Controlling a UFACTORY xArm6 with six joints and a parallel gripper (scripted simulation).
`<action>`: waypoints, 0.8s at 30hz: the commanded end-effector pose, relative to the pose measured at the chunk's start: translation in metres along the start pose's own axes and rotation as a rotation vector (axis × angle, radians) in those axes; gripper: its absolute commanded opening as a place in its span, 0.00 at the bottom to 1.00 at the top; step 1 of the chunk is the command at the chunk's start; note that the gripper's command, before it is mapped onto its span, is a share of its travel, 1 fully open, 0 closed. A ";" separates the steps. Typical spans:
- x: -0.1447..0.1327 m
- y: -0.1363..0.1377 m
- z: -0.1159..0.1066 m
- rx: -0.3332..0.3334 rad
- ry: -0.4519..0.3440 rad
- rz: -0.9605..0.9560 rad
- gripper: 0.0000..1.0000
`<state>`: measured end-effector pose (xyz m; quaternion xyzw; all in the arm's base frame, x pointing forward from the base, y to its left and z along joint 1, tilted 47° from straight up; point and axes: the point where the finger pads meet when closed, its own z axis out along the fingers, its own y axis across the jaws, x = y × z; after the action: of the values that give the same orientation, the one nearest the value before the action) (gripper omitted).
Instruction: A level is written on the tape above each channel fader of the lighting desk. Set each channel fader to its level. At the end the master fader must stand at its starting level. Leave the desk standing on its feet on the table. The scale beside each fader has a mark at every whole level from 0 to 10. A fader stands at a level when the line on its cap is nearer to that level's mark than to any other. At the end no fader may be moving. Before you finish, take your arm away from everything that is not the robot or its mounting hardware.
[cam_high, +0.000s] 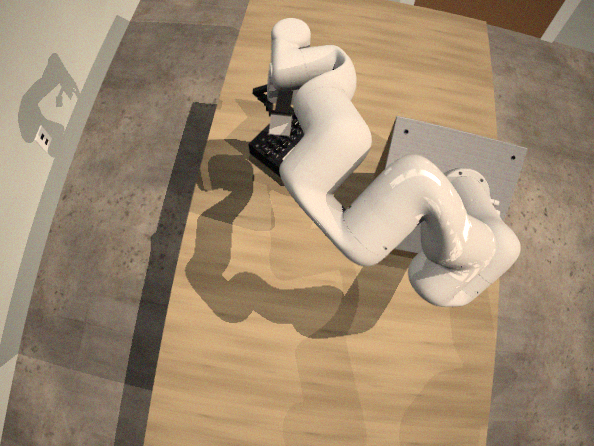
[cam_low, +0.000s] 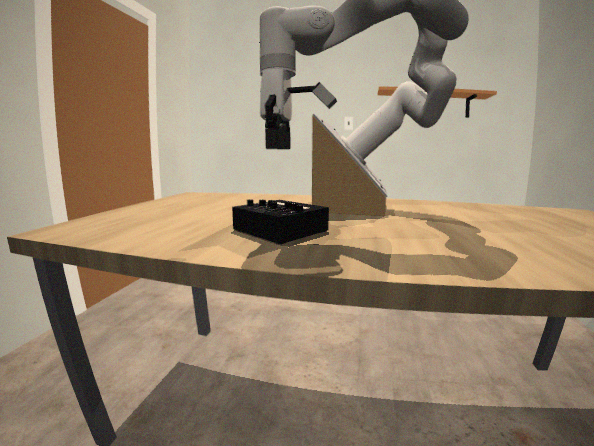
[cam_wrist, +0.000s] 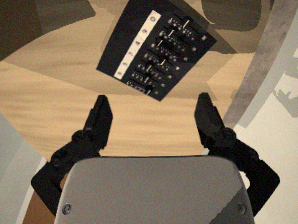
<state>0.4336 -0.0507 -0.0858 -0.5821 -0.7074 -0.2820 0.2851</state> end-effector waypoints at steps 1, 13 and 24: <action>-0.007 0.011 0.013 0.033 0.042 -0.244 1.00; -0.023 0.026 0.062 0.081 0.154 -0.768 1.00; -0.024 0.026 0.064 0.095 0.222 -0.993 1.00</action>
<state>0.4564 -0.0149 -0.1452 -0.1493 -0.8759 -0.4038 0.2177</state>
